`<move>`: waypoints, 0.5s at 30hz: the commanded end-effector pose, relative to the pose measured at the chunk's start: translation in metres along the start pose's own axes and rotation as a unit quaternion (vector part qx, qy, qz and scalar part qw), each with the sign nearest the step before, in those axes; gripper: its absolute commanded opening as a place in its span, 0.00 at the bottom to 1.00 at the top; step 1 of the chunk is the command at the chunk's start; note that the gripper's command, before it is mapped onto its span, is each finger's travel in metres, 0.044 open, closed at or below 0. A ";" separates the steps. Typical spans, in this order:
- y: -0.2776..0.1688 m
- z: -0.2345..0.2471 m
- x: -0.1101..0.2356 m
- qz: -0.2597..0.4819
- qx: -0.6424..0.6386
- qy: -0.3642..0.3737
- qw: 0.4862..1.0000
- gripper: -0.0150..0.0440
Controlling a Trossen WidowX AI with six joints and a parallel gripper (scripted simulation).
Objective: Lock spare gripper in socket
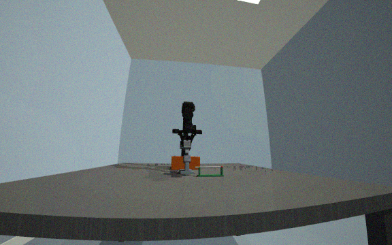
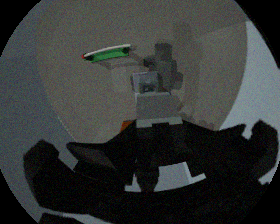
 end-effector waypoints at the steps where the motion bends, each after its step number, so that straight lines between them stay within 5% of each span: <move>1: 0.002 0.000 -0.006 0.002 -0.002 -0.003 1.000 0.25; 15: 0.011 0.001 -0.022 0.001 -0.002 -0.003 1.000 0.25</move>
Point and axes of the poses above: the point midway between the two fingers, 35 mm back from their tips, its own x axis back along the fingers, its own z axis across the jaws, y = z × x, the point moved 8 cm from there along x, back along the fingers, and after that the axes turned 7 degrees about -x, right-handed, at the moved point
